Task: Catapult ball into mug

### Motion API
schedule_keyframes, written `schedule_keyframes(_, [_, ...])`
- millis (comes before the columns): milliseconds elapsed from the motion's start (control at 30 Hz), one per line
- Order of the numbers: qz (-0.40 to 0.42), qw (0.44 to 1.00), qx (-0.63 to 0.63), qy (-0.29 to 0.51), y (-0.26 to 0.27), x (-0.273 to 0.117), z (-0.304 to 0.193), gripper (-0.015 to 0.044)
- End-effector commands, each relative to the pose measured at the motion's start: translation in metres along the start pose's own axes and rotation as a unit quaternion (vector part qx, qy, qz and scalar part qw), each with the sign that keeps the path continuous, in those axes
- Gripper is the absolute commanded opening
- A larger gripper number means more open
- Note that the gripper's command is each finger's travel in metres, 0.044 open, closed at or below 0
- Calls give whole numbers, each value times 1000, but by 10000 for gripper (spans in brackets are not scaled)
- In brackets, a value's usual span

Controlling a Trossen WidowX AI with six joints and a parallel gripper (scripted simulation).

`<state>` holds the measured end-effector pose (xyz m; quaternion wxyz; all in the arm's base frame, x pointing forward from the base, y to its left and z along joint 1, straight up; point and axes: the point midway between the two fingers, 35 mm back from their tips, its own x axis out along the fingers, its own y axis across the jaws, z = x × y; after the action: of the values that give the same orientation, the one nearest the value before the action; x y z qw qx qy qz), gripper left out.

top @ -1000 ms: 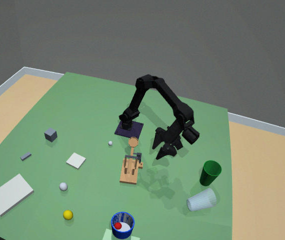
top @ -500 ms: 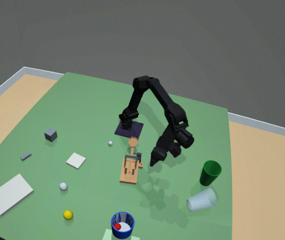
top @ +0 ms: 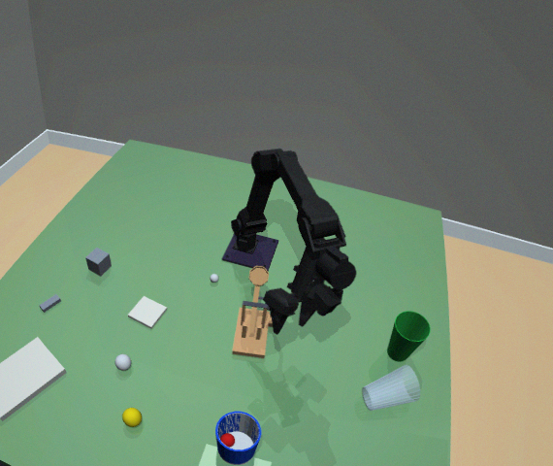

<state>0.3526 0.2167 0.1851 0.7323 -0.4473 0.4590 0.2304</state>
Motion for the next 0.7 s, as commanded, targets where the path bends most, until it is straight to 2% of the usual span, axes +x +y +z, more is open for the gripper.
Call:
schedule_keyframes(0, [-3, 997, 68, -32, -24, -2, 8, 440])
schedule_keyframes(333, [-10, 971, 218, -100, -84, -5, 14, 440])
schedule_keyframes(667, [-21, 919, 354, -172, -151, -16, 12, 440])
